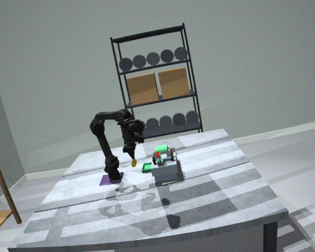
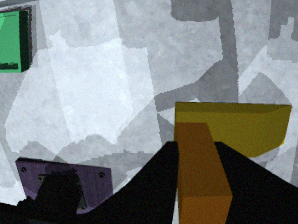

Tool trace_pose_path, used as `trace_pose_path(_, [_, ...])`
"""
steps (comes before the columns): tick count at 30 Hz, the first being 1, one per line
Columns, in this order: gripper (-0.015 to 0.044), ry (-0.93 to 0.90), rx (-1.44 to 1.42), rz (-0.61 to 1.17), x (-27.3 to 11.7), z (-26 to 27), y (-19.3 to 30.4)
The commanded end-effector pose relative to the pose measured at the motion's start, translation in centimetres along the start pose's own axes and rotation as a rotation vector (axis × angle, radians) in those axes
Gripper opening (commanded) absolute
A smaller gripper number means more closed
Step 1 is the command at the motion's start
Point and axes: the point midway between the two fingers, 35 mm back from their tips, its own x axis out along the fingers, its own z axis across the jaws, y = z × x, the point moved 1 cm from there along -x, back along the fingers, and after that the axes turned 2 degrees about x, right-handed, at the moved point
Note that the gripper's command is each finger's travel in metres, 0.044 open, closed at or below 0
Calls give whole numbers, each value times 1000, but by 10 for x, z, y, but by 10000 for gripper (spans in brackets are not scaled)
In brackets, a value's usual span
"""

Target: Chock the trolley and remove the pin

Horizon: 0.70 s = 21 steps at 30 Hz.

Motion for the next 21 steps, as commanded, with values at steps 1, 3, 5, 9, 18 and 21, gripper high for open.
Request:
trace_pose_path(1, [0,0,17,4,0,0,0])
trace_pose_path(3, [0,-1,17,4,0,4,-1])
trace_pose_path(5, [0,-2,17,4,1,11,-3])
trace_pose_path(9, [0,-3,17,3,2,26,-7])
trace_pose_path(18, [0,-6,17,3,5,57,-15])
trace_pose_path(21, [0,-8,17,2,5,67,-18])
